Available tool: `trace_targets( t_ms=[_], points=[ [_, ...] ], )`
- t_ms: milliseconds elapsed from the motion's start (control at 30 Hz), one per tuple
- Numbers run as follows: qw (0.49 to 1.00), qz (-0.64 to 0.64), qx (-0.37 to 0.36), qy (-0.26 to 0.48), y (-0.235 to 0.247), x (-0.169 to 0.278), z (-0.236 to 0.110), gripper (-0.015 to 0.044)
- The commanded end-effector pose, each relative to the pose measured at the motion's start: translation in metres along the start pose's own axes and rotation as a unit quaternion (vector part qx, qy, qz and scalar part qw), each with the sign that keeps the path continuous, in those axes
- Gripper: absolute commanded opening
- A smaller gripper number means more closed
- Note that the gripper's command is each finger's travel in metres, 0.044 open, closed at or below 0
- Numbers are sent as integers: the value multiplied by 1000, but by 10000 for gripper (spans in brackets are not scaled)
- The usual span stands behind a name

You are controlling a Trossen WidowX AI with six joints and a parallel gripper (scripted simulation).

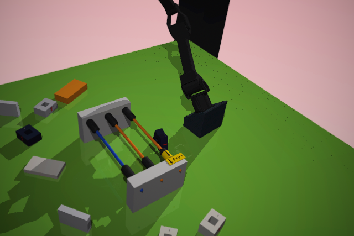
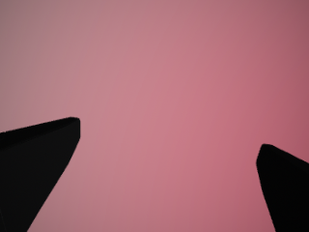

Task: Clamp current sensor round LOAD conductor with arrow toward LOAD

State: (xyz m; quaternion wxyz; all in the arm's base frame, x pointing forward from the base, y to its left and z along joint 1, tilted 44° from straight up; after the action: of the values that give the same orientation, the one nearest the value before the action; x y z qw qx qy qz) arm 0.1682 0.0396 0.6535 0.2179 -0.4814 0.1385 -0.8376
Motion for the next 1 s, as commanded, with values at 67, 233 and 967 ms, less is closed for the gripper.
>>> trace_targets(
  t_ms=[67,233,967],
  points=[
    [998,61,-1,-7,4,-14,3,440],
    [964,264,-17,-32,23,-61,9,440],
    [573,805,-151,-32,131,-206,-13,440]
  ],
)
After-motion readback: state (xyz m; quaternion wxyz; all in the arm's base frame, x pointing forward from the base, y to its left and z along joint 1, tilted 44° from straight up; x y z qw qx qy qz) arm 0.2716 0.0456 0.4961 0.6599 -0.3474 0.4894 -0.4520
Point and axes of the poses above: the point midway between the two fingers, 35 mm back from their tips, its own z axis out along the fingers, its own y axis across the jaws, x = y × z, the point moved 3 cm from there along -z, back along the fingers, and after that the axes turned 8 degrees about z, right-handed, at the moved point
